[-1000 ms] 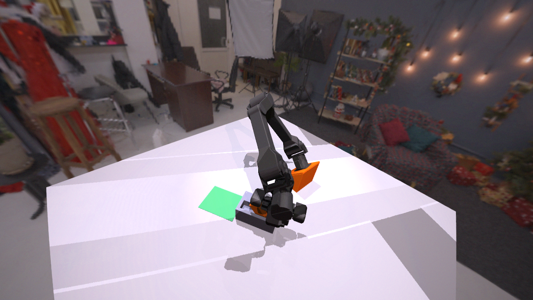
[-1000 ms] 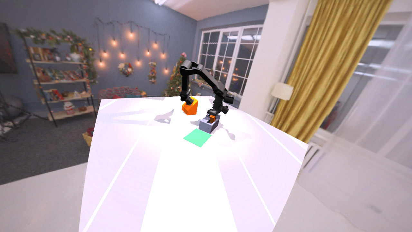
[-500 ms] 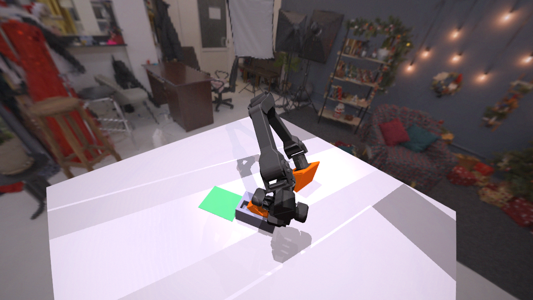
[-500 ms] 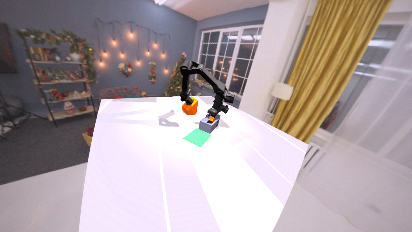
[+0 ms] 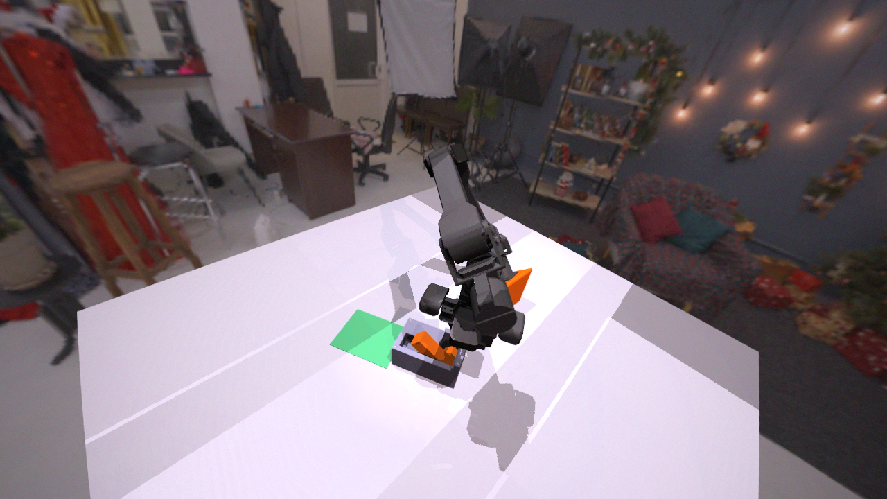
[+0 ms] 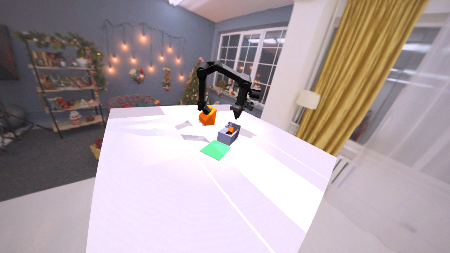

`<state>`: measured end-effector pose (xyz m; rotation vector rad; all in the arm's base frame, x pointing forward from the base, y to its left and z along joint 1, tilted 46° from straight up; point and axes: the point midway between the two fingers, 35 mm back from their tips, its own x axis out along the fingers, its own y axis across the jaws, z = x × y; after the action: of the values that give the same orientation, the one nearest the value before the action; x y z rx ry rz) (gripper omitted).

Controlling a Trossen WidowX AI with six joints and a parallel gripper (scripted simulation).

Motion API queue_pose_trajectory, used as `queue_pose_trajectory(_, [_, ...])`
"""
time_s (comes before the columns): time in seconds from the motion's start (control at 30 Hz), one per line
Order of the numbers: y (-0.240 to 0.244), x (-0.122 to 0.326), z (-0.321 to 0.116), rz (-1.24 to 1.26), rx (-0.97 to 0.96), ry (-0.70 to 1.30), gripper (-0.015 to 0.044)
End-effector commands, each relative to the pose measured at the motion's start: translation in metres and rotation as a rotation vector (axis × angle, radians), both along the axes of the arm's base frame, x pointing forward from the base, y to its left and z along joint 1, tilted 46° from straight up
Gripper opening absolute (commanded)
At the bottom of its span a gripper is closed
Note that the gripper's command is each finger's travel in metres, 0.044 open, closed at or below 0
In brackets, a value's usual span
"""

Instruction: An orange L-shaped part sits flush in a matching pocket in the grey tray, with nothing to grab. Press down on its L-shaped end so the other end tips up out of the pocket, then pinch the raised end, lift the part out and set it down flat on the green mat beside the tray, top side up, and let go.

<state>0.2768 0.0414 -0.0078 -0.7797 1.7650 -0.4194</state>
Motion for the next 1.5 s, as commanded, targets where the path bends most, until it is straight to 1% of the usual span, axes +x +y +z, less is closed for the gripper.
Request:
queue_pose_trajectory(0.0, [0.009, 0.0, 0.014, -0.008, 0.002, 0.001, 0.018])
queue_pose_trajectory(0.87, [0.007, 0.002, 0.01, 0.004, 0.004, -0.008, 0.018])
queue_pose_trajectory(0.93, [0.006, 0.003, 0.012, -0.034, -0.006, -0.045, 0.0233])
queue_pose_trajectory(1.0, [0.002, 0.006, 0.015, -0.122, -0.027, -0.129, 0.028])
queue_pose_trajectory(1.4, [-0.04, 0.031, 0.053, -1.005, -0.252, -0.973, 0.028])
queue_pose_trajectory(1.47, [-0.045, 0.033, 0.058, -1.102, -0.278, -1.067, 0.028])
